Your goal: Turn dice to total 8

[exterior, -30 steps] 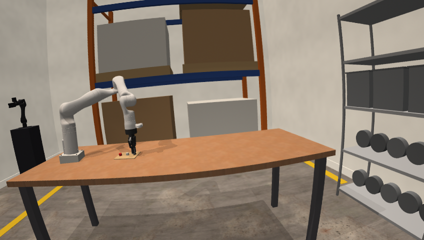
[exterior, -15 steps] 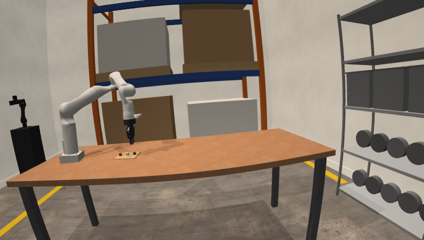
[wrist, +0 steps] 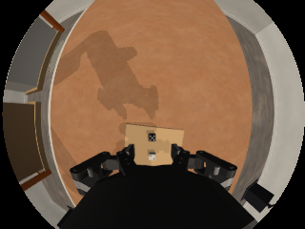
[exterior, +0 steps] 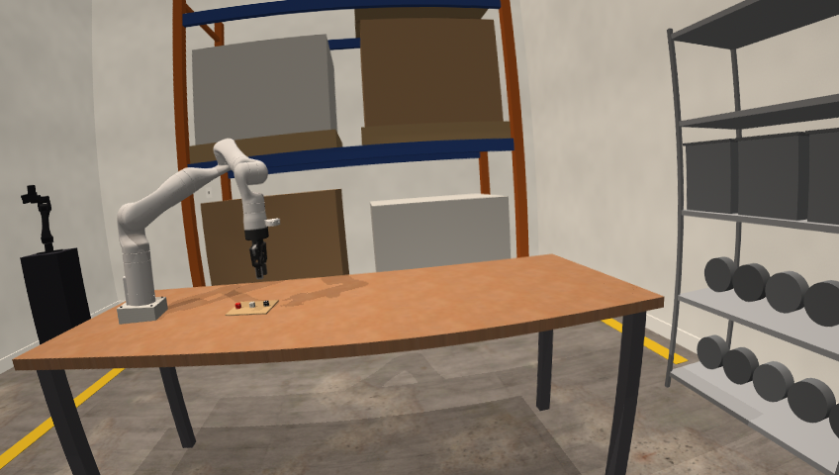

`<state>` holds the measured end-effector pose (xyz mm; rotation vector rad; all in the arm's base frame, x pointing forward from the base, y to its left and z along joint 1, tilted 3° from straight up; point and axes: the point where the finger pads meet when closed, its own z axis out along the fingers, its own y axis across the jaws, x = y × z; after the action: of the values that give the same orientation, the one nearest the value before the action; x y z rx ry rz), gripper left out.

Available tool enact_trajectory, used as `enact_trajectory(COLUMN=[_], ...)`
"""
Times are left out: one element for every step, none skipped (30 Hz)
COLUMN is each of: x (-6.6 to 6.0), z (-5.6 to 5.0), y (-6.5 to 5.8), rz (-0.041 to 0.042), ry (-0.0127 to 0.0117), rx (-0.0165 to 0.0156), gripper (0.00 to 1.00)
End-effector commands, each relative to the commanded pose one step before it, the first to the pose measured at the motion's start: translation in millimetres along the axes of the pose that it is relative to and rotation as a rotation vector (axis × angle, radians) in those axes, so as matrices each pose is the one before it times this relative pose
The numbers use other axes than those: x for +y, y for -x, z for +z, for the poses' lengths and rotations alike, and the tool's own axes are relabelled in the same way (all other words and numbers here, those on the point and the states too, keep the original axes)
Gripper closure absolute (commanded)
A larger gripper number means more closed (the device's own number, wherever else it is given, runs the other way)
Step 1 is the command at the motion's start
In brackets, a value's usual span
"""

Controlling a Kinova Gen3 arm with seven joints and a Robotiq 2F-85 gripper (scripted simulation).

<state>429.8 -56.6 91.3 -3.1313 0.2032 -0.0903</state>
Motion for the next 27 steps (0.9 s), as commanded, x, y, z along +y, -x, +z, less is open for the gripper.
enact_trajectory(x=[-0.18, 0.00, 0.00, 0.00, 0.00, 0.00, 0.00, 0.00, 0.00, 0.00, 0.00, 0.00, 0.00, 0.00, 0.00, 0.00, 0.00, 0.00, 0.00, 0.00, 0.00, 0.00, 0.00, 0.00, 0.00, 0.00, 0.00], z=[-0.67, 0.00, 0.00, 0.00, 0.00, 0.00, 0.00, 0.00, 0.00, 0.00, 0.00, 0.00, 0.00, 0.00, 0.00, -0.03, -0.18, -0.46, -0.83, -1.26, -1.74, -2.25, -2.75, -3.25, -3.71, -4.13, -4.49], y=[-0.42, 0.00, 0.00, 0.00, 0.00, 0.00, 0.00, 0.00, 0.00, 0.00, 0.00, 0.00, 0.00, 0.00, 0.00, 0.00, 0.00, 0.00, 0.00, 0.00, 0.01, -0.01, 0.01, -0.01, 0.00, 0.00, 0.00], rz=[-0.00030, 0.00000, 0.00000, 0.00000, 0.00000, 0.00000, 0.00000, 0.00000, 0.00000, 0.00000, 0.00000, 0.00000, 0.00000, 0.00000, 0.00000, 0.00000, 0.00000, -0.00001, -0.00001, 0.00000, 0.00001, -0.00001, 0.00001, -0.00001, 0.00000, 0.00001, 0.00001], ry=[-0.00057, 0.00000, 0.00000, 0.00000, 0.00000, 0.00000, 0.00000, 0.00000, 0.00000, 0.00000, 0.00000, 0.00000, 0.00000, 0.00000, 0.00000, 0.00000, 0.00000, 0.00000, 0.00000, 0.00000, 0.00001, -0.00001, 0.00001, -0.00001, 0.00000, 0.00000, 0.00000], rx=[0.00166, 0.00000, 0.00000, 0.00000, 0.00000, 0.00000, 0.00000, 0.00000, 0.00000, 0.00000, 0.00000, 0.00000, 0.00000, 0.00000, 0.00000, 0.00000, 0.00000, 0.00000, 0.00000, 0.00000, 0.00000, 0.00000, 0.00000, 0.00000, 0.00000, 0.00000, 0.00000], gripper=[0.00, 0.00, 0.00, 0.00, 0.00, 0.00, 0.00, 0.00, 0.00, 0.00, 0.00, 0.00, 0.00, 0.00, 0.00, 0.00, 0.00, 0.00, 0.00, 0.00, 0.00, 0.00, 0.00, 0.00, 0.00, 0.00, 0.00])
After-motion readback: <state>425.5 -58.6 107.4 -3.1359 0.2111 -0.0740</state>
